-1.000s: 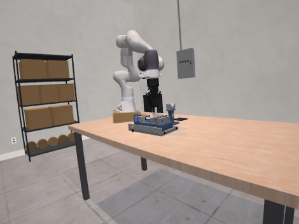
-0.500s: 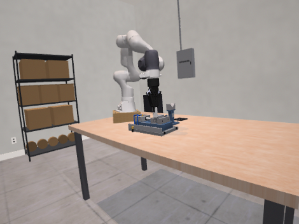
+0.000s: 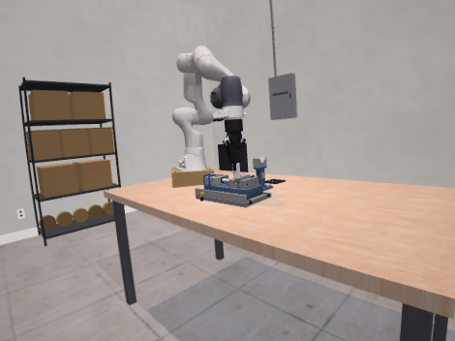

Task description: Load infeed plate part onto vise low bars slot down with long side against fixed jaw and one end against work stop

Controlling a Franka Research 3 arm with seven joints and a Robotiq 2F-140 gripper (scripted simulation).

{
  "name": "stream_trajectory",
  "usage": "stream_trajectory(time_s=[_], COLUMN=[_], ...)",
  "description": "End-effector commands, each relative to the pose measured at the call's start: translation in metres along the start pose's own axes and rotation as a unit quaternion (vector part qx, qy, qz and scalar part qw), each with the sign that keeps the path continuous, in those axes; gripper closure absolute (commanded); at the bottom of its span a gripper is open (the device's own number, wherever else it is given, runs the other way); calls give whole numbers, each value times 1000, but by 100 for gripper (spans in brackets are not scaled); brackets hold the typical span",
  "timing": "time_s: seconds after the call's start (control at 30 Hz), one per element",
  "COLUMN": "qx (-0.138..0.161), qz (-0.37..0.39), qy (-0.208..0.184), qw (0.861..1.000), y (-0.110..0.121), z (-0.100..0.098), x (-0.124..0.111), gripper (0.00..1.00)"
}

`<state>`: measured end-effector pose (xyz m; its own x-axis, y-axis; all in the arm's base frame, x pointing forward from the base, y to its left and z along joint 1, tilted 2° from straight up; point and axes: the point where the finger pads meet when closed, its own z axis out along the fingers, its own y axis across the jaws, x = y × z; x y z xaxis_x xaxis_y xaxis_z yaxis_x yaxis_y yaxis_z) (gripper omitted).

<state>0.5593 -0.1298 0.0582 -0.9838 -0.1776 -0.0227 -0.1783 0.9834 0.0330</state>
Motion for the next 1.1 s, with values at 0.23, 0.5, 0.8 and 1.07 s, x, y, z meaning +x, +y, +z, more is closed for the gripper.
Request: stream_trajectory(time_s=[0.23, 0.5, 0.8, 1.07], qx=[-1, -1, -1, -1], qz=[2, 2, 2, 2], qy=[-1, -1, -1, -1], qw=[1000, 1000, 1000, 1000], y=[5, 6, 7, 7], z=[0, 0, 0, 0], x=[-1, -1, -1, -1], gripper=[100, 100, 100, 100])
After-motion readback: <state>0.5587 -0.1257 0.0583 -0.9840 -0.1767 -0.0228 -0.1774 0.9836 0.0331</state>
